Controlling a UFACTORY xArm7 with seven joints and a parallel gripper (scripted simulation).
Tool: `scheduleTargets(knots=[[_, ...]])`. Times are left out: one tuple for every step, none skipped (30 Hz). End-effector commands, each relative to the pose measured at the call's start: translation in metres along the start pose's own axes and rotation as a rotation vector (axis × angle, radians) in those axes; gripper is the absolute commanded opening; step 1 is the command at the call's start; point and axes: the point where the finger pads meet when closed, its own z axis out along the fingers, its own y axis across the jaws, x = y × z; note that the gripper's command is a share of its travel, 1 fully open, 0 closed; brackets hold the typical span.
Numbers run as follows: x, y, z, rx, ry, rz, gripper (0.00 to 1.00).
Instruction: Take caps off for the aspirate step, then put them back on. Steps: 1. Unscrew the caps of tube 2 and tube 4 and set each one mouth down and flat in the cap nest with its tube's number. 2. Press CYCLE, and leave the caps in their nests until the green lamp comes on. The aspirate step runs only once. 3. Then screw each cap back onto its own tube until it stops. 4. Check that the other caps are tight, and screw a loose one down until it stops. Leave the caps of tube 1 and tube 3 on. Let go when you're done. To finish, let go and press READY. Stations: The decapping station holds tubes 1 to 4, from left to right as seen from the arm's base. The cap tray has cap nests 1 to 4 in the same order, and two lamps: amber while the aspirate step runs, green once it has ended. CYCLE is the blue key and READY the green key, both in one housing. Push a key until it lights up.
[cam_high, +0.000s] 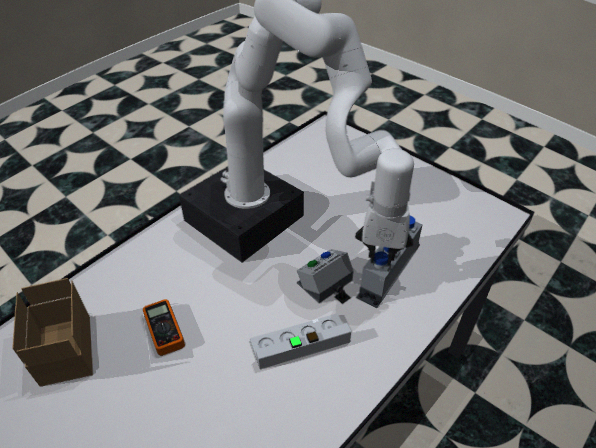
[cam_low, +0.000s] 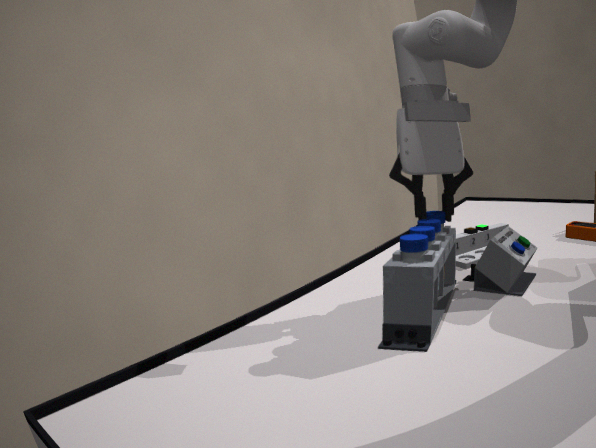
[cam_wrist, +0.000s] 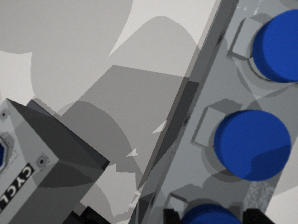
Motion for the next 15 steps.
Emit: scheduleTargets(knots=[[-0.0008, 0.0015, -0.0012, -0.004, -0.001, 0.034, 0.0], [-0.0008, 0.0015, -0.0011, -0.004, -0.001, 0.067, 0.0], [-0.0008, 0.0015, -0.0011, -0.004, -0.001, 0.1, 0.0], [-0.0008, 0.0015, -0.0011, -0.004, -0.001, 0.134, 0.0], [-0.0008, 0.0015, -0.001, -0.004, -0.001, 0.167, 0.0], [-0.0008, 0.0015, -0.001, -0.004, -0.001, 0.2, 0.0], [-0.0008, 0.0015, -0.0009, -0.004, -0.001, 0.234, 0.0], [-0.0008, 0.0015, -0.0009, -0.004, -0.001, 0.267, 0.0], [-0.0008, 0.0015, -0.0008, -0.004, -0.001, 0.3, 0.0], [-0.0008, 0.0015, -0.0008, -0.004, -0.001, 0.334, 0.0], [-0.0008, 0.0015, -0.0007, -0.004, -0.001, 0.367, 0.0], [-0.0008, 0.0015, -0.0006, -0.004, -0.001, 0.4, 0.0], [-0.0008, 0.0014, -0.0006, -0.004, -0.001, 0.434, 0.0], [-0.0008, 0.0014, -0.0005, -0.004, -0.001, 0.467, 0.0], [-0.0008, 0.0014, -0.0005, -0.004, 0.0, 0.5, 0.0]])
